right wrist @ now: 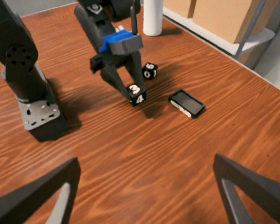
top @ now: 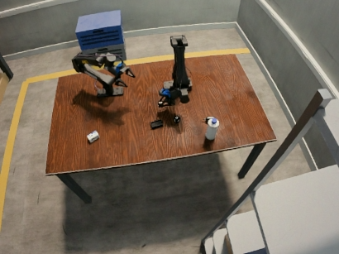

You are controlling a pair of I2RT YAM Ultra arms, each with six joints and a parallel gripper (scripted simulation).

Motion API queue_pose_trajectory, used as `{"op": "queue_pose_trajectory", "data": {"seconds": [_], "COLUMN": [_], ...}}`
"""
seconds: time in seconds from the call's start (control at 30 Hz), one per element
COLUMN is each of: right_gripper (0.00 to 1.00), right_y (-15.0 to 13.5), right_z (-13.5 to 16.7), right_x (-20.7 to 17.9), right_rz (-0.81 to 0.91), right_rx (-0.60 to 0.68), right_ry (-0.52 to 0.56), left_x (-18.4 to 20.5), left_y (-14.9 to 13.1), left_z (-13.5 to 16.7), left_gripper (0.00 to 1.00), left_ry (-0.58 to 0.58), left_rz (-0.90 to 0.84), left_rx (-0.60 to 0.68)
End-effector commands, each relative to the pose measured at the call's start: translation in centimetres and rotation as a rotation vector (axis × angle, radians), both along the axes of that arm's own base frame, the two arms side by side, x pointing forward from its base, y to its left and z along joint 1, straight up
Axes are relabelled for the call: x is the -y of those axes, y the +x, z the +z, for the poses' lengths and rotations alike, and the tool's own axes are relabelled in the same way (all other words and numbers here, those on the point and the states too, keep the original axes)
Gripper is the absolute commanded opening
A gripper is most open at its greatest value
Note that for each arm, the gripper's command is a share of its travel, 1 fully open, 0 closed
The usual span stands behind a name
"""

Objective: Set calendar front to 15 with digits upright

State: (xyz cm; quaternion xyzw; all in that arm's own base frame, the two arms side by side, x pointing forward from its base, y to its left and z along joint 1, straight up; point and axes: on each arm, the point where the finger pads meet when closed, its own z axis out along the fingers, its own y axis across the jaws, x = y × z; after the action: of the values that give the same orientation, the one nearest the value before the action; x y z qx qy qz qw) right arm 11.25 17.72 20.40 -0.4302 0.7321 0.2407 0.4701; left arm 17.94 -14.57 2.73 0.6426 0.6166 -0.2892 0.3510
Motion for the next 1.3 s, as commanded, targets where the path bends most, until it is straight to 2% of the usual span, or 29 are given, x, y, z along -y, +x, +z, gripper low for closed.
{"op": "queue_pose_trajectory", "data": {"seconds": [0.0,0.3,0.4,0.57,0.73,0.8,0.93,1.1,1.27], "right_gripper": [1.00,1.00,1.00,1.00,1.00,1.00,1.00,1.00,1.00], "right_y": [-0.2,-0.2,-0.2,-0.2,-0.2,-0.2,-0.2,-0.2,-0.2], "right_z": [0.7,0.7,0.7,0.7,0.7,0.7,0.7,0.7,0.7], "right_x": [0.3,0.3,0.3,0.3,0.3,0.3,0.3,0.3,0.3], "right_rz": [0.003,0.003,0.003,0.003,0.003,0.003,0.003,0.003,0.003], "right_rx": [0.008,0.008,0.008,0.008,0.008,0.008,0.008,0.008,0.008], "right_ry": [0.015,0.015,0.015,0.015,0.015,0.015,0.015,0.015,0.015], "left_x": [0.1,0.1,-0.1,-0.5,1.8,1.8,4.0,6.7,7.8], "left_y": [-0.4,-2.3,-1.9,0.0,3.0,3.0,3.9,4.4,4.4], "left_z": [-2.0,-3.7,-4.0,-4.8,-4.1,-4.1,-3.6,-2.6,-1.8], "left_gripper": [0.26,0.26,0.26,0.26,0.26,0.26,0.26,0.26,0.26], "left_ry": [-0.008,-0.004,0.022,0.165,0.339,0.339,0.519,0.687,0.848], "left_rz": [0.010,0.006,0.014,0.026,-0.031,-0.031,-0.094,-0.143,-0.148], "left_rx": [0.021,-0.039,-0.040,-0.042,0.055,0.055,0.135,0.257,0.366]}}
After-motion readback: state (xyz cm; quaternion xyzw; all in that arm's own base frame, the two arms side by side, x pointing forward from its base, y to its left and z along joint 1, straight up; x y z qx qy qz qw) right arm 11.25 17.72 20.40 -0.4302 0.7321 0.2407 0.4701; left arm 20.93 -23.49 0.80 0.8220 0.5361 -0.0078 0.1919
